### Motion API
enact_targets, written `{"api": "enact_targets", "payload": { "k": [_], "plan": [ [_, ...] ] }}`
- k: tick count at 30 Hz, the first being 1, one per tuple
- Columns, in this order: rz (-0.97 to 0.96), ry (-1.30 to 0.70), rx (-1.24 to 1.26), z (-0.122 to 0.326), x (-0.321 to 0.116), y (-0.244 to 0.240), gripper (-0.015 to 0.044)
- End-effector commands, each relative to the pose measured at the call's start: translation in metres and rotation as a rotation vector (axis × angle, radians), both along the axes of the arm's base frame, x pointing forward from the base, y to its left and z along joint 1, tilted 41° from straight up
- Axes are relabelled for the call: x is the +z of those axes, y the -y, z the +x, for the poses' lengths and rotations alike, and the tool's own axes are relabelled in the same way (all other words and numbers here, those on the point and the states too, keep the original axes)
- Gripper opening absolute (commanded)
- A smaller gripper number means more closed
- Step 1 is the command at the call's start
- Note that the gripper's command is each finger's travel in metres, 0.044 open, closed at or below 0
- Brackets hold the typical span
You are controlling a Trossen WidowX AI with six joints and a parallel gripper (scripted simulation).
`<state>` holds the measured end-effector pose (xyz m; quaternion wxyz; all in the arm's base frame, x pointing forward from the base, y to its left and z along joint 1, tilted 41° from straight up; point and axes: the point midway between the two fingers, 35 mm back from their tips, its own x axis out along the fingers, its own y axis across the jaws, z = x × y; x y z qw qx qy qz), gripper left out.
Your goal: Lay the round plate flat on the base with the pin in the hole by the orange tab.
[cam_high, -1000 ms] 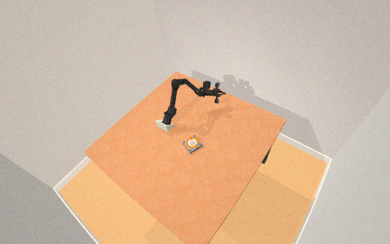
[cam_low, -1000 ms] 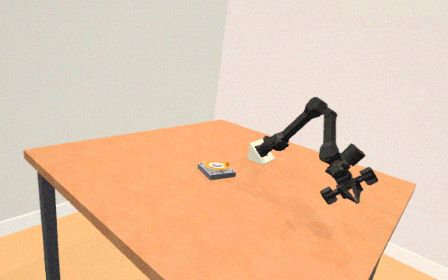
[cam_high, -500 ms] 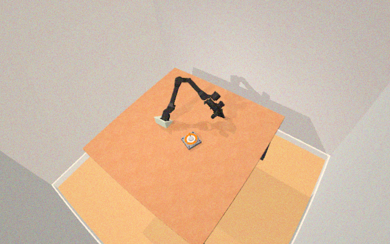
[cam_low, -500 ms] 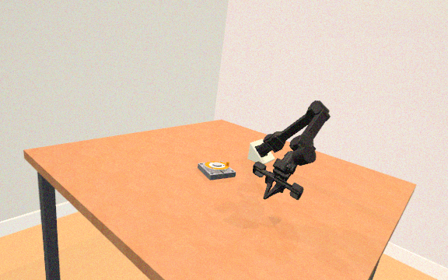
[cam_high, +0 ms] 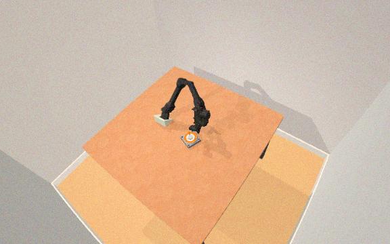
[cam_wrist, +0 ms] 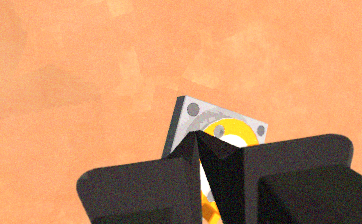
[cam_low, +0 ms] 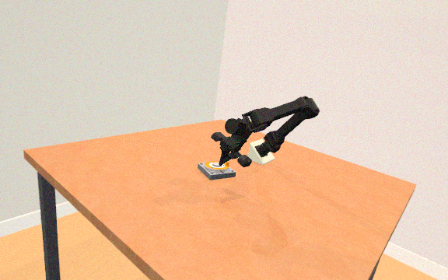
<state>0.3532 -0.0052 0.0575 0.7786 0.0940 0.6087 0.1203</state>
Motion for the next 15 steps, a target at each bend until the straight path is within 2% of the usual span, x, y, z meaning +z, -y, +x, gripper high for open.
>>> {"api": "enact_targets", "payload": {
  "k": [1,5,9,15],
  "plan": [
    [0.093,-0.110,0.038,-0.028,-0.009,0.020,0.0000],
    [0.303,-0.237,0.044,-0.075,-0.012,0.048,0.0000],
    [0.388,-0.258,0.035,-0.088,-0.009,0.055,0.0000],
    [0.396,-0.259,0.034,-0.088,-0.013,0.051,0.0000]
  ]
}}
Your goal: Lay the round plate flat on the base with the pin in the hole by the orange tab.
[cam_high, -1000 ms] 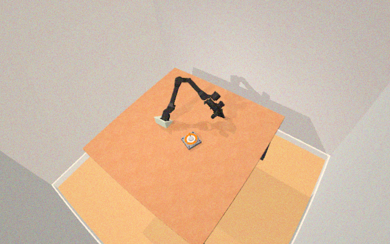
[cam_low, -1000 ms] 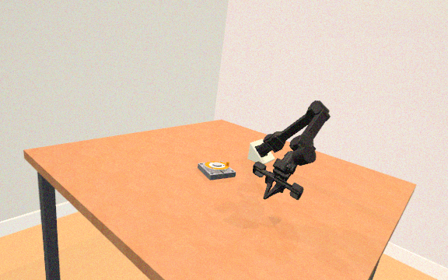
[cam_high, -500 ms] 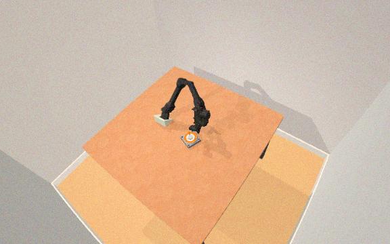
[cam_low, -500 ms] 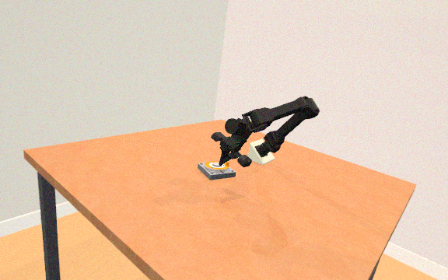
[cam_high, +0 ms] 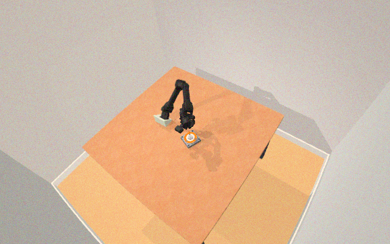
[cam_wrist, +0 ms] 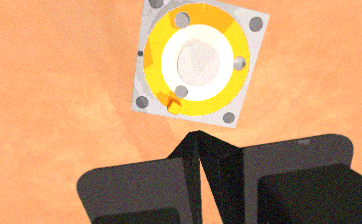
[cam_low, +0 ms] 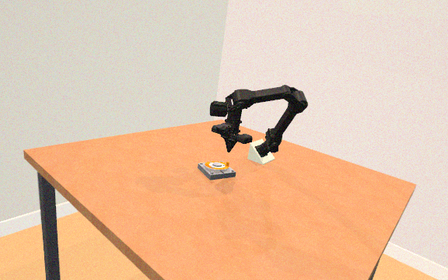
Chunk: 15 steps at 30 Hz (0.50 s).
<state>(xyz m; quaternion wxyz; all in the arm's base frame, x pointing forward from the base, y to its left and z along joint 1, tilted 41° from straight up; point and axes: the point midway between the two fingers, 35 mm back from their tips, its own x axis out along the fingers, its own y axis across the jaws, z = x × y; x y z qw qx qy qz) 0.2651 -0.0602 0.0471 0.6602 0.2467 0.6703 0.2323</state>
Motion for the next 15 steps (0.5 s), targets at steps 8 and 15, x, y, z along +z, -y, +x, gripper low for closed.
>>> {"api": "enact_targets", "payload": {
  "k": [8,15],
  "plan": [
    [0.013,0.001,0.004,-0.001,-0.032,-0.030,0.0000],
    [0.013,0.001,0.004,0.001,-0.031,-0.035,0.0000]
  ]
}}
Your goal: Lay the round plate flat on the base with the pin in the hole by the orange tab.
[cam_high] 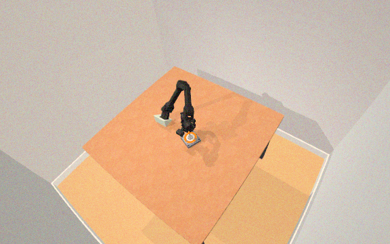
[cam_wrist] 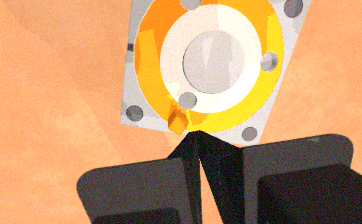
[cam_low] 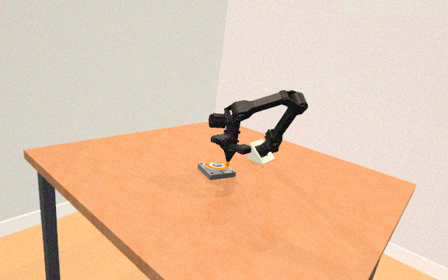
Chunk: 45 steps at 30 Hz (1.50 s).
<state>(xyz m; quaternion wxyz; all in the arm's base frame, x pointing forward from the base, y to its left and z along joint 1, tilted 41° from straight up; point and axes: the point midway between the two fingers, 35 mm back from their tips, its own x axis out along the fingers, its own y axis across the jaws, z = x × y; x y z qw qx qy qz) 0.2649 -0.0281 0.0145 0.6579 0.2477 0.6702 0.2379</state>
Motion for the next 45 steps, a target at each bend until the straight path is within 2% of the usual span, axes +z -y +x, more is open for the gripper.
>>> {"api": "enact_targets", "payload": {
  "k": [1,45],
  "plan": [
    [0.003,0.001,-0.003,0.002,0.002,-0.004,0.0000],
    [0.005,0.004,-0.003,0.048,0.023,-0.024,0.0000]
  ]
}}
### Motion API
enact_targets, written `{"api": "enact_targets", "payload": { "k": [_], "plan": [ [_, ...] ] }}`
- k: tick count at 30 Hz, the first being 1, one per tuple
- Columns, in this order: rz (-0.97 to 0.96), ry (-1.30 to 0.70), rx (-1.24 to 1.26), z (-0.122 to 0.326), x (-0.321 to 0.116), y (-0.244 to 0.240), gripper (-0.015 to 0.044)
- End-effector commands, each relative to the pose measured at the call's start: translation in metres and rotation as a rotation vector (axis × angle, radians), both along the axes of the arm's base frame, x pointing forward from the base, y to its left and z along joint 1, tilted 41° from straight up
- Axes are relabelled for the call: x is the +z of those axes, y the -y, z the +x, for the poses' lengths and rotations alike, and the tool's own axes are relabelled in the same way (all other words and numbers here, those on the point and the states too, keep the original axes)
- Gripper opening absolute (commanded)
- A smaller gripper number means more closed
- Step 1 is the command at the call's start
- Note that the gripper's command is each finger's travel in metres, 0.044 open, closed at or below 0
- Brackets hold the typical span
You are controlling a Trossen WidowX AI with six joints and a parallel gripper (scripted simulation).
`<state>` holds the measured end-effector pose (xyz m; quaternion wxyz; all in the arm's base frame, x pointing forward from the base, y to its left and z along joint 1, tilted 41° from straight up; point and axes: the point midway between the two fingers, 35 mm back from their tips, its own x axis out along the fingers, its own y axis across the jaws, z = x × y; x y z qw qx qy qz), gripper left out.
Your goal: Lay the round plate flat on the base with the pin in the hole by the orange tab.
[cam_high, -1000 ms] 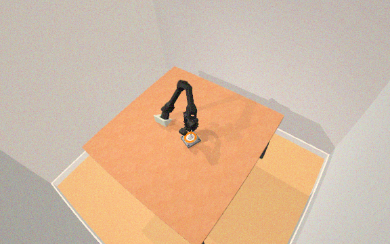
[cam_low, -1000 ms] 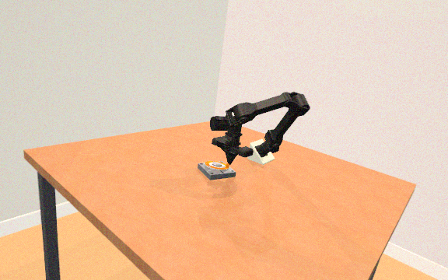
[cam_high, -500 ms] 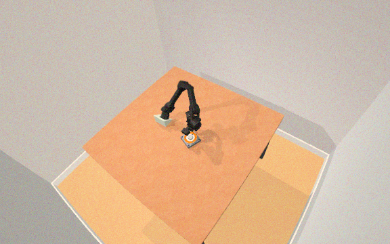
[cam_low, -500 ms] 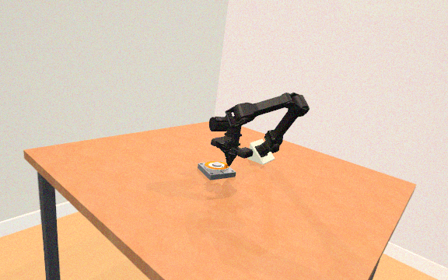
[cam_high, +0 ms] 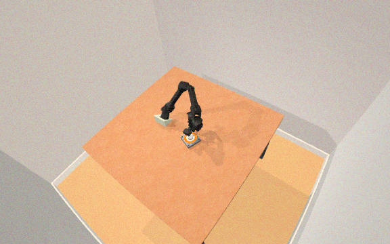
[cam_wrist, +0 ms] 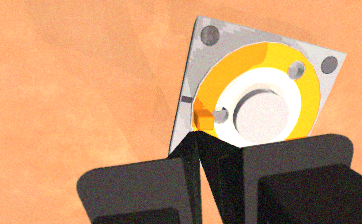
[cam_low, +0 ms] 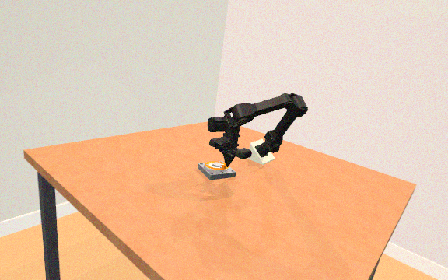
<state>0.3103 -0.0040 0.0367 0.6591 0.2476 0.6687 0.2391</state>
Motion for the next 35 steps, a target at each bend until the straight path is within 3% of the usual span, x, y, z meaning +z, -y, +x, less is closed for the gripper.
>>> {"api": "enact_targets", "payload": {
  "k": [1,18,35],
  "plan": [
    [0.004,0.000,-0.004,0.003,0.000,0.000,0.0000],
    [0.002,-0.001,-0.004,0.005,0.035,0.029,0.0000],
    [0.007,-0.003,-0.009,0.006,0.028,0.023,0.0000]
  ]
}}
